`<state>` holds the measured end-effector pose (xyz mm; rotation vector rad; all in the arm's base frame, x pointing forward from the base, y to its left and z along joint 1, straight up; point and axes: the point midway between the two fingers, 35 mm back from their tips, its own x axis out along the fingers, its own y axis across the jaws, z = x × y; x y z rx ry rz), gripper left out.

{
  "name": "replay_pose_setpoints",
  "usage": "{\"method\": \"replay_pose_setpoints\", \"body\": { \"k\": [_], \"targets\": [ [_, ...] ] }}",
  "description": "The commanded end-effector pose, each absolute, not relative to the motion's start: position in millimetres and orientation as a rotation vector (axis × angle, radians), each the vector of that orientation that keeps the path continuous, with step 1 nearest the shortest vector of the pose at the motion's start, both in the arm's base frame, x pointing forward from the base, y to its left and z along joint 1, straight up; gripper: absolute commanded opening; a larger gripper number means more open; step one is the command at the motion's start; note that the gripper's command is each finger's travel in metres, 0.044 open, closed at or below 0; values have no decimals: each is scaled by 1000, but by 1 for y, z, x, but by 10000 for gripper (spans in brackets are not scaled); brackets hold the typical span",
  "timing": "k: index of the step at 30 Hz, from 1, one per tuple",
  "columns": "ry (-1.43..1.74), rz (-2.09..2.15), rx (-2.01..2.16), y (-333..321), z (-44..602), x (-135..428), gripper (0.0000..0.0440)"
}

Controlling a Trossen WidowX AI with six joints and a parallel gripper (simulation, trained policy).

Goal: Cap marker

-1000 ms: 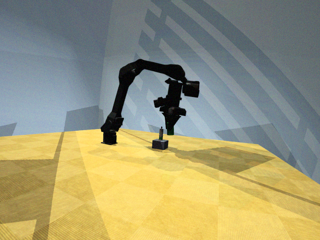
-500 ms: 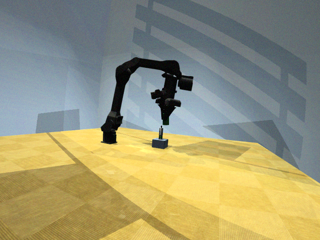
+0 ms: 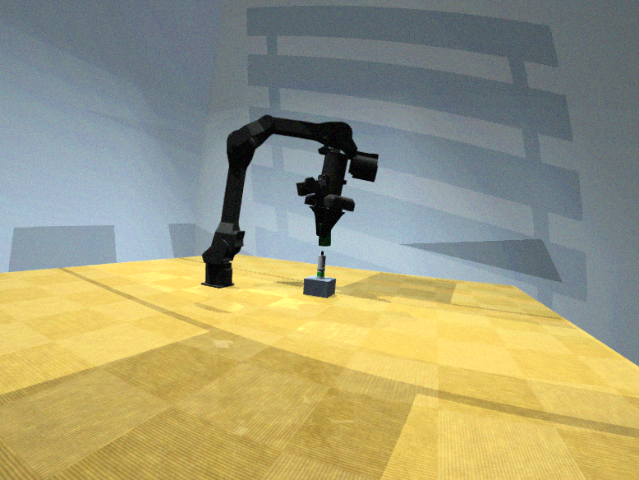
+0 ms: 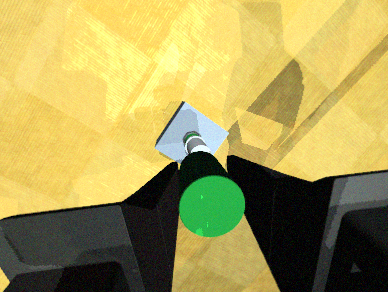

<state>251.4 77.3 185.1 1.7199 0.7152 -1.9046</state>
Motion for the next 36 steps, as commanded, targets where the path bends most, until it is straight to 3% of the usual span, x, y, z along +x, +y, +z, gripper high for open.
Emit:
{"method": "replay_pose_setpoints", "body": {
  "k": [1,32,36],
  "targets": [
    [717,-1918,1706,80,180,247,0],
    [781,-1948,1618,80,116,242,0],
    [779,-1946,1600,79,108,241,105]
  ]
}}
